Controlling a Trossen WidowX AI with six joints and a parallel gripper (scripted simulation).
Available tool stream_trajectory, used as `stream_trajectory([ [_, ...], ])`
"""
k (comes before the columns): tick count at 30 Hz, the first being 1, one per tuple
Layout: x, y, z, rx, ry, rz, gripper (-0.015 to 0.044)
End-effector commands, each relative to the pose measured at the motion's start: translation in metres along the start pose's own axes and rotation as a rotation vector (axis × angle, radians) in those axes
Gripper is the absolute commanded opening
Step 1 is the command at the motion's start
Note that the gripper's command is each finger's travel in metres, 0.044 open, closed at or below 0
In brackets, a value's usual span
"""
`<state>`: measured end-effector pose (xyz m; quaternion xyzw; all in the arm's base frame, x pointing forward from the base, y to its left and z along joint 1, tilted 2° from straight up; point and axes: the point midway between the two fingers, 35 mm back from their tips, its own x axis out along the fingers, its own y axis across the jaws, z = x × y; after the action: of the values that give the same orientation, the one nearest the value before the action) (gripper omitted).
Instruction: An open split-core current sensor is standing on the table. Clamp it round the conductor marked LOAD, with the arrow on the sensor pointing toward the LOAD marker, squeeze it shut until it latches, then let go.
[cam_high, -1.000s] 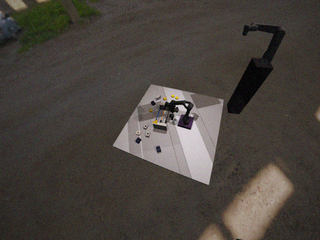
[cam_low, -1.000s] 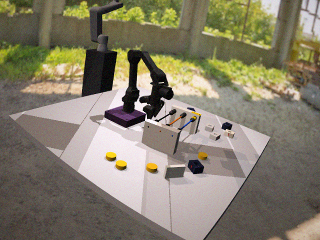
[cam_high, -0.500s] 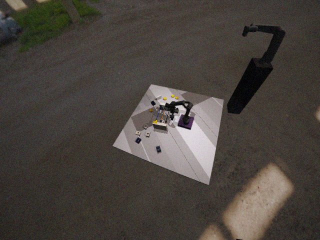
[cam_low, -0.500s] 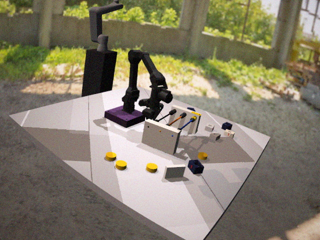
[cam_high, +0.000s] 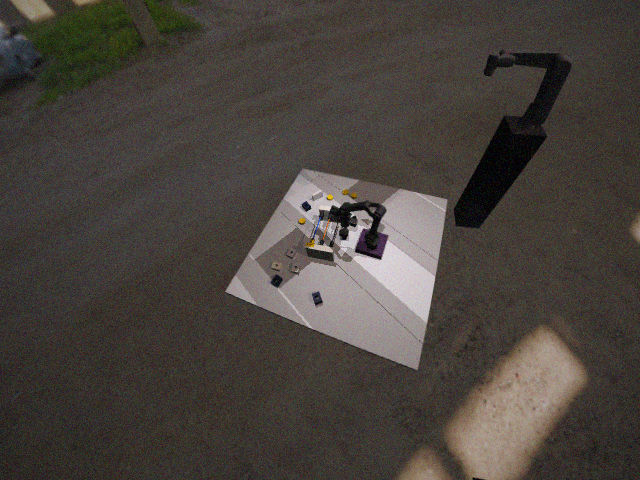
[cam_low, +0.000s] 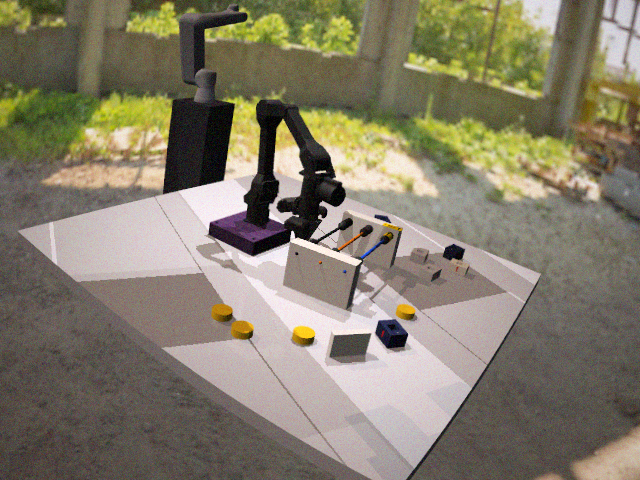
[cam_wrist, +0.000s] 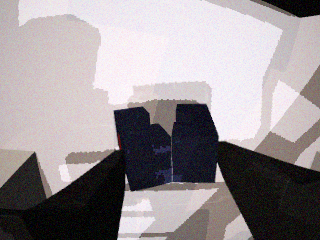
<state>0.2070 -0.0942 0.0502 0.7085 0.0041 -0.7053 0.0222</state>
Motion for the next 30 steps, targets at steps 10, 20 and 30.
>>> stream_trajectory([
  [10, -0.035, 0.003, -0.006, 0.001, 0.0, 0.002, 0.0],
  [20, -0.084, 0.003, -0.006, 0.002, 0.0, 0.003, 0.0],
  [30, -0.126, 0.0, 0.0, 0.003, -0.001, 0.004, 0.0],
])
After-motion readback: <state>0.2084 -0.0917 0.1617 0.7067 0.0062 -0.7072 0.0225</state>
